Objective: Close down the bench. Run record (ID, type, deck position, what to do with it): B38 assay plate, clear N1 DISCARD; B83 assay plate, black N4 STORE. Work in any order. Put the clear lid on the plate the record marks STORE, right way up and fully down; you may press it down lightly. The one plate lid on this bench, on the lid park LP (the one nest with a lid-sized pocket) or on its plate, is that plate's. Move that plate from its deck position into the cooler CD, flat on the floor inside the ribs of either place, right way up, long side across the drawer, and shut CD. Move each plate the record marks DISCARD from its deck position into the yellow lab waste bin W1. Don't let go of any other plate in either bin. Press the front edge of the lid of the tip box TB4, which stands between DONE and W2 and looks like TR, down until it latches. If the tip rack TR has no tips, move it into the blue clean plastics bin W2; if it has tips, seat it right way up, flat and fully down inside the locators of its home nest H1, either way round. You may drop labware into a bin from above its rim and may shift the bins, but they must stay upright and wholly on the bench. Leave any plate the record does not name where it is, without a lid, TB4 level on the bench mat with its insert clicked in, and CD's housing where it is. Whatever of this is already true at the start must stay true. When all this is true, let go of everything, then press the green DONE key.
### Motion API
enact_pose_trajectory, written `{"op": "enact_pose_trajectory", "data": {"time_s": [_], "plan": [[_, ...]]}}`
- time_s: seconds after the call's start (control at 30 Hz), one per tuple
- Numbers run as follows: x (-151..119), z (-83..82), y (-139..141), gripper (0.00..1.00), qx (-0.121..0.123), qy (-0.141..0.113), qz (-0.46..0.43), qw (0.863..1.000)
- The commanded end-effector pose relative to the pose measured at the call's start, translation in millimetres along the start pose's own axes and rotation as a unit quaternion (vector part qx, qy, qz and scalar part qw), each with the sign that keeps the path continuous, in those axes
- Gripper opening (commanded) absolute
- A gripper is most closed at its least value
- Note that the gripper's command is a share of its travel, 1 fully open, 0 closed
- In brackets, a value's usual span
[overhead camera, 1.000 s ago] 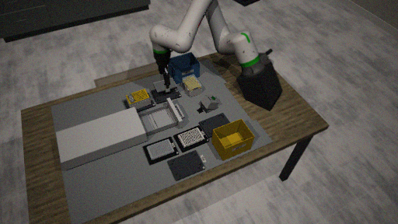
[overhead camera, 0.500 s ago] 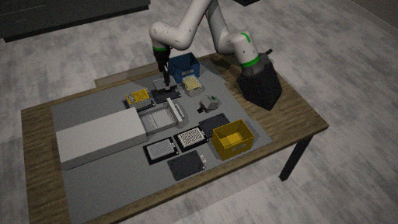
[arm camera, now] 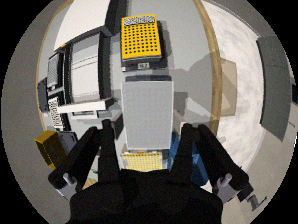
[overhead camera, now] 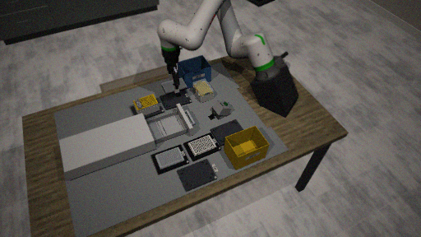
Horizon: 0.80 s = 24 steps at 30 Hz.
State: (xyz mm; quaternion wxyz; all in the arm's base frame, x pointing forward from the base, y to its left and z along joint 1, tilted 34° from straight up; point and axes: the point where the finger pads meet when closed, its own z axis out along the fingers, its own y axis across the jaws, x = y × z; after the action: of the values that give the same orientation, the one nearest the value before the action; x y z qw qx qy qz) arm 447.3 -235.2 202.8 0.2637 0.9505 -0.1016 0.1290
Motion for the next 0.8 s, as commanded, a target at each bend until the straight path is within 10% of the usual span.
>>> {"op": "enact_pose_trajectory", "data": {"time_s": [0.0, 0.77], "plan": [[0.2, -3.8, -0.1, 0.0, 0.0, 0.0, 0.0, 1.0], [0.2, -29.2, -0.1, 0.0, 0.0, 0.0, 0.0, 1.0]]}}
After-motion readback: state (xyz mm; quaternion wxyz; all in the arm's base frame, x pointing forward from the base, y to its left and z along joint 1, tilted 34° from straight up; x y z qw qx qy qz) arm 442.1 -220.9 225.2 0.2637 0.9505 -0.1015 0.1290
